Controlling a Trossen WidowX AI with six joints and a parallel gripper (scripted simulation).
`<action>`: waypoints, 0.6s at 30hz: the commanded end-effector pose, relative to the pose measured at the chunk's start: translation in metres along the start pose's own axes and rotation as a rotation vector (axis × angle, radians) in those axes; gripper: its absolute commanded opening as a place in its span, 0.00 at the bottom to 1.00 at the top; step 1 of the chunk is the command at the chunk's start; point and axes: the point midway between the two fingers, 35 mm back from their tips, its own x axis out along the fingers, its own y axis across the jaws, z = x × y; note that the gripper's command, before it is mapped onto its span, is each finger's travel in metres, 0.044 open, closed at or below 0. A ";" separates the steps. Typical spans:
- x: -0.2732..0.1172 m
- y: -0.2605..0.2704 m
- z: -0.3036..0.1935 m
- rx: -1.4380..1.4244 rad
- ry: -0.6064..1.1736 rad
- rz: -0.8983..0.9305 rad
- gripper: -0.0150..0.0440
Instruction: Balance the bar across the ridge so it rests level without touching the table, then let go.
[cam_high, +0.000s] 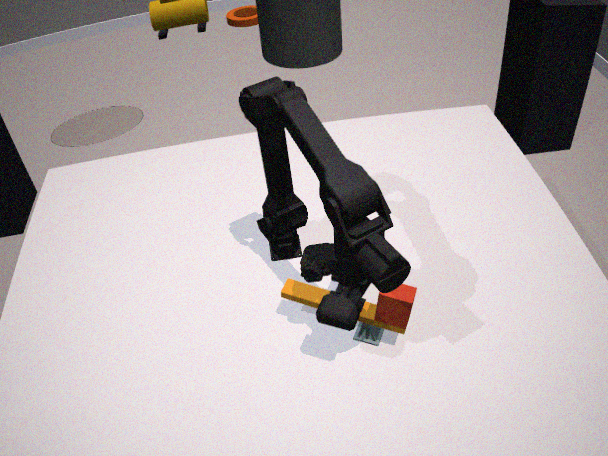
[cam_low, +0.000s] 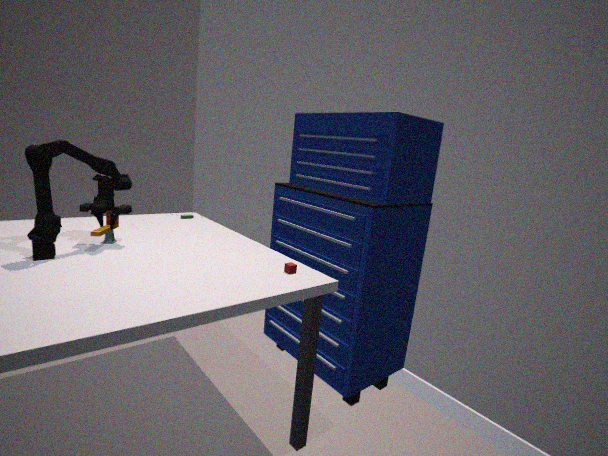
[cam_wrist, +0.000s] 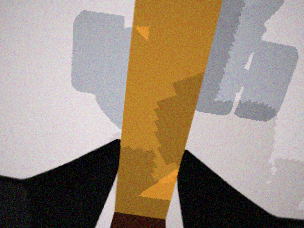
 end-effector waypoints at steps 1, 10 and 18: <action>0.001 0.000 -0.001 0.004 0.005 -0.003 0.25; 0.001 -0.001 -0.001 0.004 0.005 -0.003 0.25; 0.002 -0.001 -0.001 0.004 0.005 -0.003 0.25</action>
